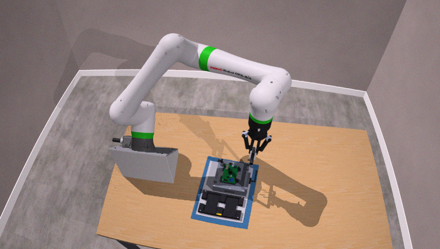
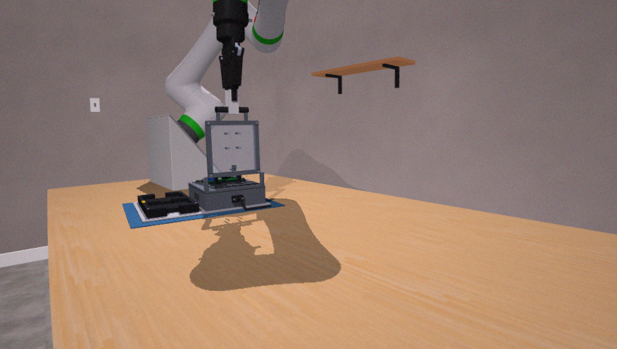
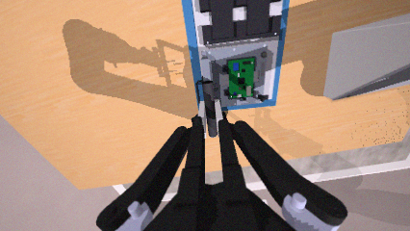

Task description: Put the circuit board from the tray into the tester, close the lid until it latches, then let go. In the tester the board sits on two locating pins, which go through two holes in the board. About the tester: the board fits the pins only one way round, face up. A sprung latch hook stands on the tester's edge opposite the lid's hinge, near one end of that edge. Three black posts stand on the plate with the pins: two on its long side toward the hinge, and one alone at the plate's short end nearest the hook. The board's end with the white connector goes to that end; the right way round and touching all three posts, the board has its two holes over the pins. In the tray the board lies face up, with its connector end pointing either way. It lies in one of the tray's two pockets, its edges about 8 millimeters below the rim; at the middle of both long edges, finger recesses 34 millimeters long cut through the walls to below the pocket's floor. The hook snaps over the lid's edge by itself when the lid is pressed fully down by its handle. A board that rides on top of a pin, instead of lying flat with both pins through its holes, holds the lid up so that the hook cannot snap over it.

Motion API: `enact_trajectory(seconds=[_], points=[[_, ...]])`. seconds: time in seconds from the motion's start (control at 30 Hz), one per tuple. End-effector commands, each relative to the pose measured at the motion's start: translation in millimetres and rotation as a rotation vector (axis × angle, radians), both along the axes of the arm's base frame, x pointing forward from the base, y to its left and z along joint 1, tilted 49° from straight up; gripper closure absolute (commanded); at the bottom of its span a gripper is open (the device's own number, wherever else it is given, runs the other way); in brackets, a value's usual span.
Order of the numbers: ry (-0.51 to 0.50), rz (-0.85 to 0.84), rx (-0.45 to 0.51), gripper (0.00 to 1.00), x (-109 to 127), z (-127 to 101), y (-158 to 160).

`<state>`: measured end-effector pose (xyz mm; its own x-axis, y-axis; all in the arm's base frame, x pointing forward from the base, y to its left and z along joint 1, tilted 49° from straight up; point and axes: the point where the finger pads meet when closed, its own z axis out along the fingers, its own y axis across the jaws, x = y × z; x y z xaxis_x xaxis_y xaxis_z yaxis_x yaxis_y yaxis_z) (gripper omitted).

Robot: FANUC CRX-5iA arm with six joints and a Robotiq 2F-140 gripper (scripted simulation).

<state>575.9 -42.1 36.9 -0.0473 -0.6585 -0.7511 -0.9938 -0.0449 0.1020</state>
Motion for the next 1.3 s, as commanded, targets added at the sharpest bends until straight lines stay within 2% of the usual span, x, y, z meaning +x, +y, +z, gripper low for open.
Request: enact_trajectory(seconds=[0.0,1.27], points=[[0.0,0.0,0.0,1.0,-5.0,0.4,-0.2],[0.0,0.0,0.0,1.0,-57.7,-1.3,5.5]])
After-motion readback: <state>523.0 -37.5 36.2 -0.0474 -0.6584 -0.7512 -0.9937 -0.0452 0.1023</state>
